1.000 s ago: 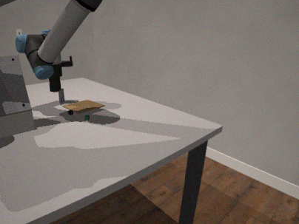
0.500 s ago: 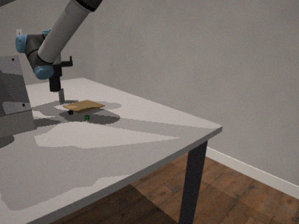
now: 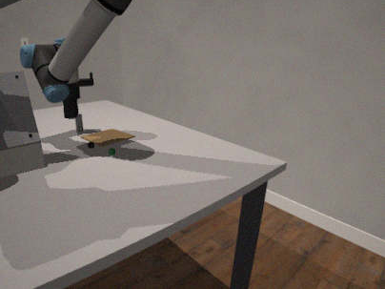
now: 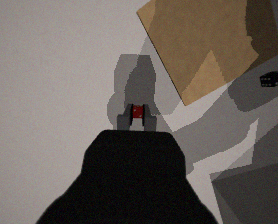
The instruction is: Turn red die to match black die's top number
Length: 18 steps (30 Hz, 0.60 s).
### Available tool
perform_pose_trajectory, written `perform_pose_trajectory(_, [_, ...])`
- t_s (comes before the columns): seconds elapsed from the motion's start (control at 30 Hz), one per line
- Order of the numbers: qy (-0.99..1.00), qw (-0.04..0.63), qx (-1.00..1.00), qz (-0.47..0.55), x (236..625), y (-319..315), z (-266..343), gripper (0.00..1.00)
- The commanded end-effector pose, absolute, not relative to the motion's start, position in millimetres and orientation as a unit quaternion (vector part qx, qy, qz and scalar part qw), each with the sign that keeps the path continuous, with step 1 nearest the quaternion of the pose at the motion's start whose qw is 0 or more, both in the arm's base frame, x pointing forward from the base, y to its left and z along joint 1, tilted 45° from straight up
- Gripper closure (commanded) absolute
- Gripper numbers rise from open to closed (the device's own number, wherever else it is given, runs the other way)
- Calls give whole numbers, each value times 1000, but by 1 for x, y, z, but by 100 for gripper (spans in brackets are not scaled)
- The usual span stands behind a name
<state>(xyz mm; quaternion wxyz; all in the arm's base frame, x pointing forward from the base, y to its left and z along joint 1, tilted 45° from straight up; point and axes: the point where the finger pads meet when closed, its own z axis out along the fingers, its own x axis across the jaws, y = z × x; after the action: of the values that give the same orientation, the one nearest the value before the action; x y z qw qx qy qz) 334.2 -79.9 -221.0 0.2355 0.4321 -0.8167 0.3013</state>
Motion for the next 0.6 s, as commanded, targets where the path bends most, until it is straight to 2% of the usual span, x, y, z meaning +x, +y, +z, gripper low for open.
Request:
perform_pose_trajectory(0.0, [-817,235,432,302,334,-80,-221,66])
perform_pose_trajectory(0.57, [-817,235,432,302,338,-58,-199,66])
